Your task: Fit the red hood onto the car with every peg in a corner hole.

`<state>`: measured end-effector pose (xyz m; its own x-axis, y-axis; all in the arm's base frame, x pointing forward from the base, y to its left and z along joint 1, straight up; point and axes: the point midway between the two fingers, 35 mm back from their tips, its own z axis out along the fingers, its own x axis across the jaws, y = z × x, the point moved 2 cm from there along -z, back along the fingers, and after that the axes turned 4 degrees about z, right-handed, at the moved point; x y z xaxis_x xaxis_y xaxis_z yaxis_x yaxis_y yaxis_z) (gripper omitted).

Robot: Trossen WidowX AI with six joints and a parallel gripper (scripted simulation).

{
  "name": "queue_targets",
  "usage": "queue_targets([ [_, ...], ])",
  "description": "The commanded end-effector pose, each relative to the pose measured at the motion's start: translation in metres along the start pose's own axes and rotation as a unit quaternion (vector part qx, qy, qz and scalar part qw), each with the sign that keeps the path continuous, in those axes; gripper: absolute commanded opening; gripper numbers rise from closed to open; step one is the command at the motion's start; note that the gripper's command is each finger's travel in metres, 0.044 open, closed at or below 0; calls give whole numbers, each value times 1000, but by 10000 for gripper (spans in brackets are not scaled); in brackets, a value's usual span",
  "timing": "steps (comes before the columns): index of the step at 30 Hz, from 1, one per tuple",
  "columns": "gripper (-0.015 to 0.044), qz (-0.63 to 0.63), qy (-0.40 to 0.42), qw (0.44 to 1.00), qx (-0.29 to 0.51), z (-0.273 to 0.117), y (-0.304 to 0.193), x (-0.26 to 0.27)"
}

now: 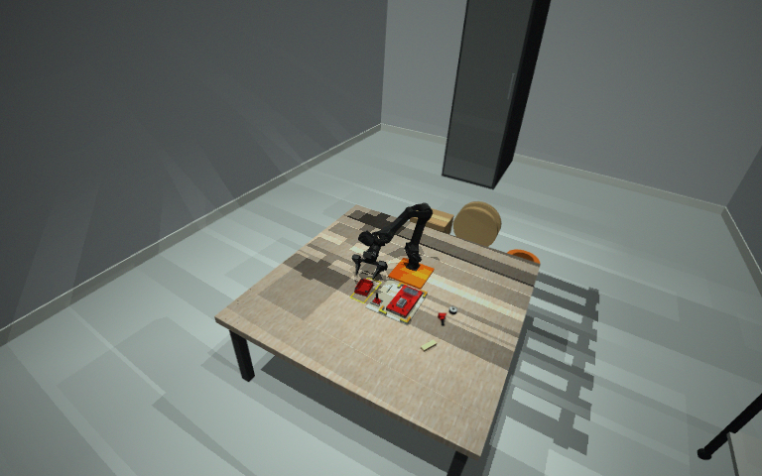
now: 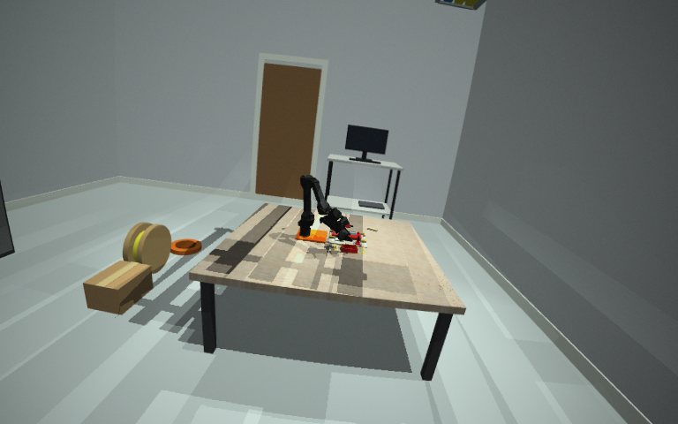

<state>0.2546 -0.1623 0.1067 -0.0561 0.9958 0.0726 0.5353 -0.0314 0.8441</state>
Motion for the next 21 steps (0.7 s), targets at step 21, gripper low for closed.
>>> queue_targets([
  [21, 440, -11, 1, 1000, -16, 5, -8, -1],
])
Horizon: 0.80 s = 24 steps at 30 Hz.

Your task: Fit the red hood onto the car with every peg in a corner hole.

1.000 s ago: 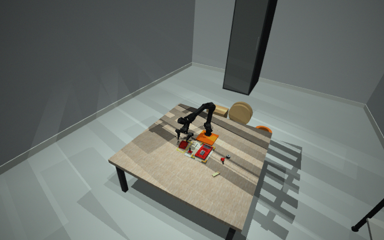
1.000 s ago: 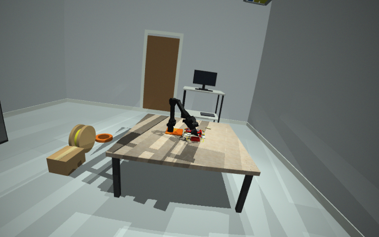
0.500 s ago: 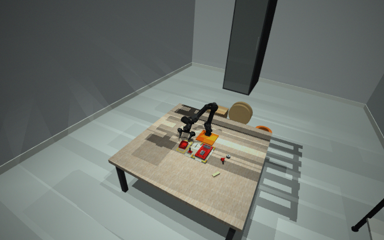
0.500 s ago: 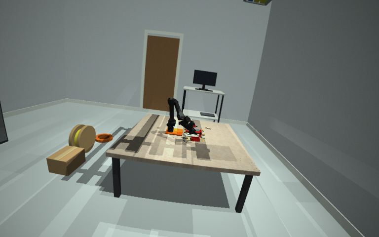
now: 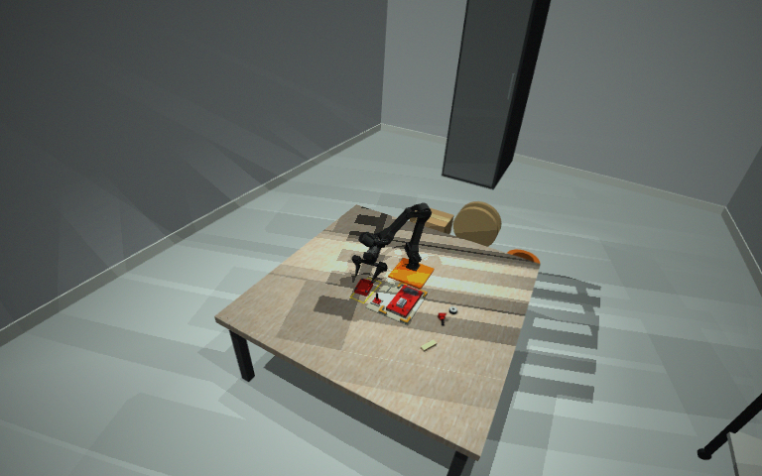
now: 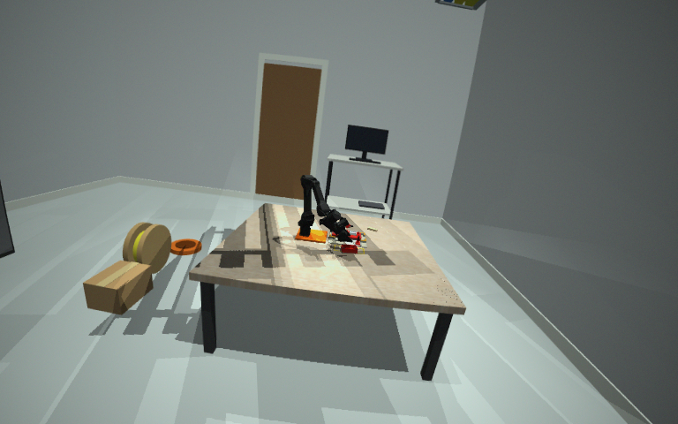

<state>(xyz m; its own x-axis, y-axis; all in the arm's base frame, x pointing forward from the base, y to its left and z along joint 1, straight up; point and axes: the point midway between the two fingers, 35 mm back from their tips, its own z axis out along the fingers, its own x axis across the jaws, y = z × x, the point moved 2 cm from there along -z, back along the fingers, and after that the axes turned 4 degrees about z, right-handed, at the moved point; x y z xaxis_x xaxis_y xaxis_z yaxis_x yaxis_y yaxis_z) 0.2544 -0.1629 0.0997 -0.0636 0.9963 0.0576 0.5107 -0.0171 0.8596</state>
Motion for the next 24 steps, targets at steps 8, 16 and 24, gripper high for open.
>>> queue_targets([
  [8, 440, -3, 1, 1000, -3, 4, -6, -1],
  [16, 440, -4, 1, 1000, -3, 7, -10, -2],
  [24, 440, -5, 0, 1000, -4, 10, -15, -2],
])
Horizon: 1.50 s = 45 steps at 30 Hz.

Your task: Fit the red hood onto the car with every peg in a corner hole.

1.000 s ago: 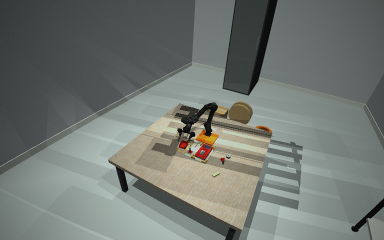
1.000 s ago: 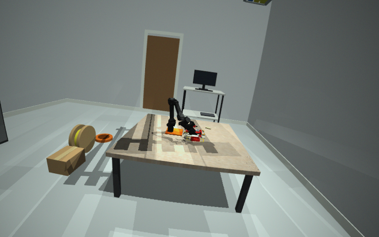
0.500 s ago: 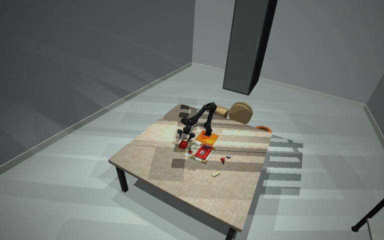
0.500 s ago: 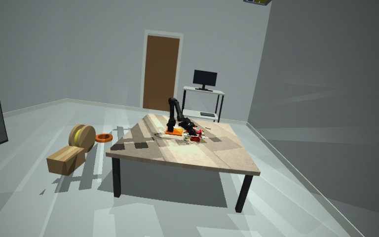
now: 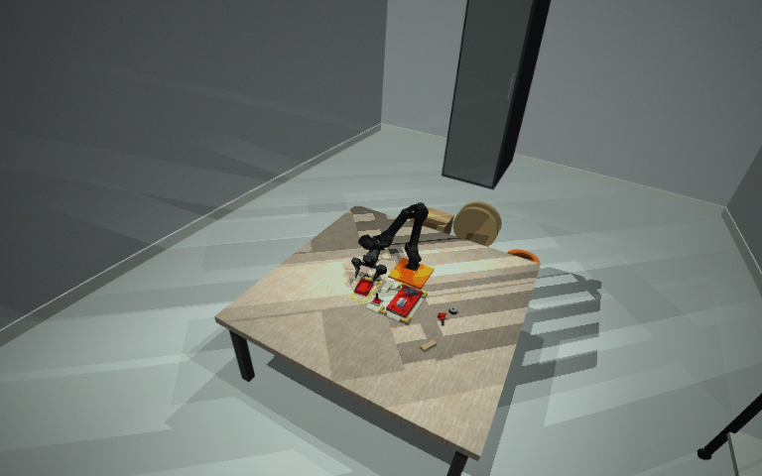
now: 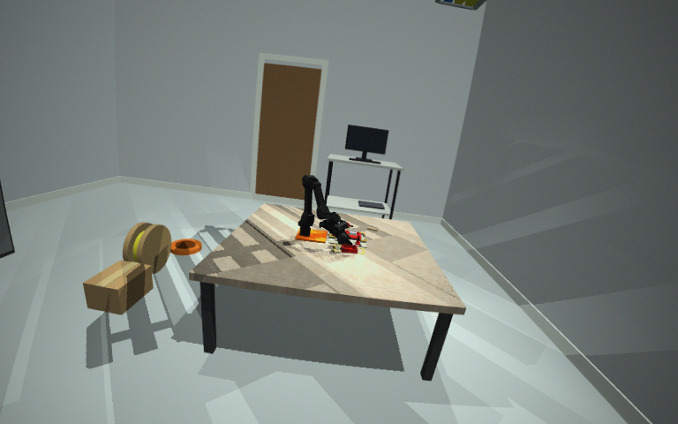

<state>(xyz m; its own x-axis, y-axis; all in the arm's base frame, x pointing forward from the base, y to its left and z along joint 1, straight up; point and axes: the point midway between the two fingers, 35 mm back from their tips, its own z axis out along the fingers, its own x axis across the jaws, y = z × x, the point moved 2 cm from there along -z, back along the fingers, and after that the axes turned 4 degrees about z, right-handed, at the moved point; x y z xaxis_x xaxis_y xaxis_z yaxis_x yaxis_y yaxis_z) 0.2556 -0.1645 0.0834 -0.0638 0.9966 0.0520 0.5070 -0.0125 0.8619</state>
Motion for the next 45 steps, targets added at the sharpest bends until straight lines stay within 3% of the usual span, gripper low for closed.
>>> queue_targets([
  [1, 440, -2, 2, 1000, -2, 1, -2, 0],
  [45, 440, -6, 0, 1000, -5, 15, -26, -1],
])
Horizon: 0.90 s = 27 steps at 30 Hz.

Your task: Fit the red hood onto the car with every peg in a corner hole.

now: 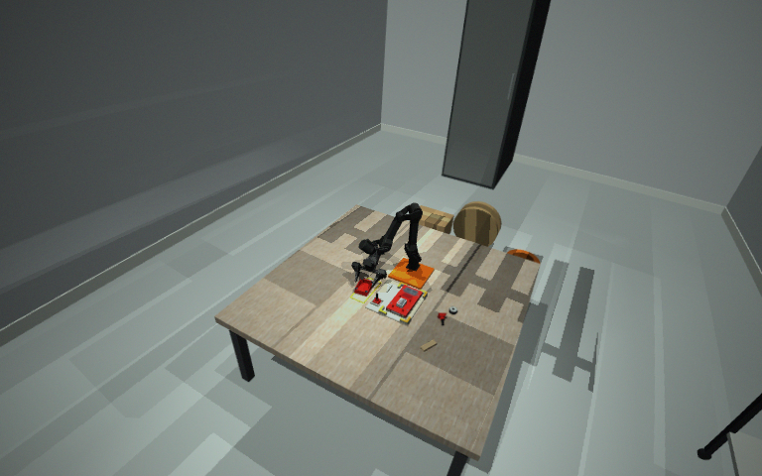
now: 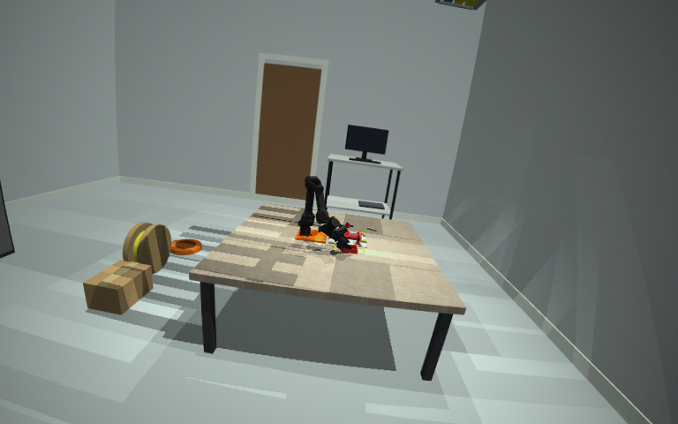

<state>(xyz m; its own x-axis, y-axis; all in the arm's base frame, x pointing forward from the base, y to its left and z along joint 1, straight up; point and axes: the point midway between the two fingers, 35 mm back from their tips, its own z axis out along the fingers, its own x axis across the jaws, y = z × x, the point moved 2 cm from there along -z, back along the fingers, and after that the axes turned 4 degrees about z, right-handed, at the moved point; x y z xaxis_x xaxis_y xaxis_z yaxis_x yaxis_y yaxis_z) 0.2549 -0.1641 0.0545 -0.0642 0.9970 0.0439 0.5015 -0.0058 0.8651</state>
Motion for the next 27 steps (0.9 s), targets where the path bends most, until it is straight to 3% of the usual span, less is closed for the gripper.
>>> queue_targets([
  [1, 440, -2, 2, 1000, -2, 1, -1, 0],
  [27, 440, -2, 2, 1000, -2, 7, -13, 0],
])
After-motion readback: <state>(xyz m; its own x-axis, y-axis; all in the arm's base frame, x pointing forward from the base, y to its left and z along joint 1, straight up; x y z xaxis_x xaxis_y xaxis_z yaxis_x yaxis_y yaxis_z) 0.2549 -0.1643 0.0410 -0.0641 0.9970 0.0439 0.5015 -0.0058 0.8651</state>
